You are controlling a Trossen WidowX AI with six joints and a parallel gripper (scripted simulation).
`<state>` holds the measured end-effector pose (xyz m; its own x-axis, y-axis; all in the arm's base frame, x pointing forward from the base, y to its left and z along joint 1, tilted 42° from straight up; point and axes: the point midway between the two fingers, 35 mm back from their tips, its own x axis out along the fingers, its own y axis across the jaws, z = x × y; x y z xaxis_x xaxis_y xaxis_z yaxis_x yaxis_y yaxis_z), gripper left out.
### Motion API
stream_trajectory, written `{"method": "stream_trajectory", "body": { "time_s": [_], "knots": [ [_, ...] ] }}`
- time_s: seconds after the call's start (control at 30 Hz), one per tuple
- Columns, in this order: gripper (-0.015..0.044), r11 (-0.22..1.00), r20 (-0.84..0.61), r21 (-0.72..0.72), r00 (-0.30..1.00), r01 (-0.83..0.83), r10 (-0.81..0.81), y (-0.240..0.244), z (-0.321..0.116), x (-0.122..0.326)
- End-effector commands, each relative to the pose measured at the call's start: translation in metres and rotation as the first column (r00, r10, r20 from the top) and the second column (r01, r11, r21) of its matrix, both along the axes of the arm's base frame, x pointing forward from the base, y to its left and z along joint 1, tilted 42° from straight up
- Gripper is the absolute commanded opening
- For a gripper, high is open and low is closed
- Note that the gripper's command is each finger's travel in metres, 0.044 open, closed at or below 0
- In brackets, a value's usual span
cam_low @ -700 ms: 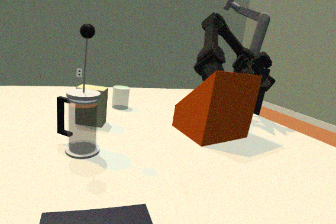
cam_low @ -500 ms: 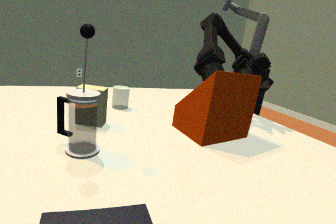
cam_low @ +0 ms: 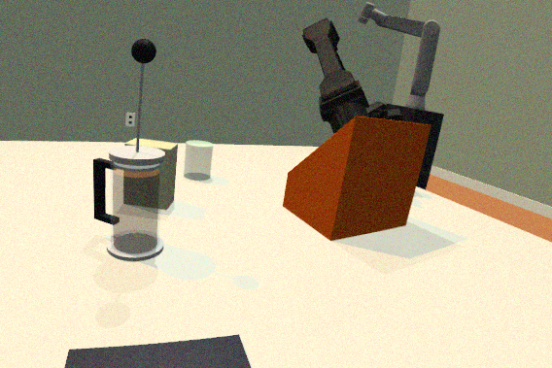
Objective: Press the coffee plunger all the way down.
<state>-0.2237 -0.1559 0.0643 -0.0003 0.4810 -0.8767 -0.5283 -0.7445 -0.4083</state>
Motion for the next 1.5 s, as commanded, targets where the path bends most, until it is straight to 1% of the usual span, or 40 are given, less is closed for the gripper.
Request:
{"method": "stream_trajectory", "body": {
  "time_s": [0.0,0.1,0.23,0.33,0.4,0.53,0.67,0.7,0.8,0.97,1.07,1.17,1.27,1.4,1.47],
  "knots": [
    [0.0440,0.965,-0.027,-0.075,0.968,-0.252,0.250,-0.035,0.010,0.018],
    [0.0440,0.892,-0.059,-0.122,0.901,-0.435,0.431,-0.061,0.018,0.036],
    [0.0440,0.743,-0.111,-0.168,0.761,-0.648,0.639,-0.093,0.030,0.064],
    [0.0440,0.608,-0.153,-0.188,0.634,-0.771,0.758,-0.112,0.039,0.086],
    [0.0440,0.487,-0.178,-0.200,0.521,-0.850,0.835,-0.127,0.047,0.107],
    [0.0440,0.324,-0.193,-0.240,0.372,-0.915,0.908,-0.133,0.055,0.138],
    [0.0440,0.083,-0.222,-0.231,0.136,-0.969,0.965,-0.143,0.062,0.189],
    [0.0440,0.014,-0.231,-0.227,0.068,-0.974,0.971,-0.144,0.064,0.203],
    [0.0440,-0.083,-0.284,-0.244,-0.010,-0.966,0.959,-0.147,0.072,0.235],
    [0.0440,-0.302,-0.345,-0.201,-0.222,-0.932,0.912,-0.155,0.076,0.283],
    [0.0440,-0.434,-0.411,-0.151,-0.343,-0.888,0.845,-0.160,0.084,0.316],
    [0.0440,-0.545,-0.435,-0.094,-0.458,-0.833,0.775,-0.159,0.095,0.335],
    [0.0440,-0.667,-0.467,-0.039,-0.577,-0.744,0.670,-0.153,0.110,0.365],
    [0.0440,-0.737,-0.532,-0.021,-0.617,-0.676,0.581,-0.141,0.121,0.398],
    [0.0440,-0.747,-0.535,-0.015,-0.626,-0.664,0.567,-0.140,0.124,0.401]
  ]
}}
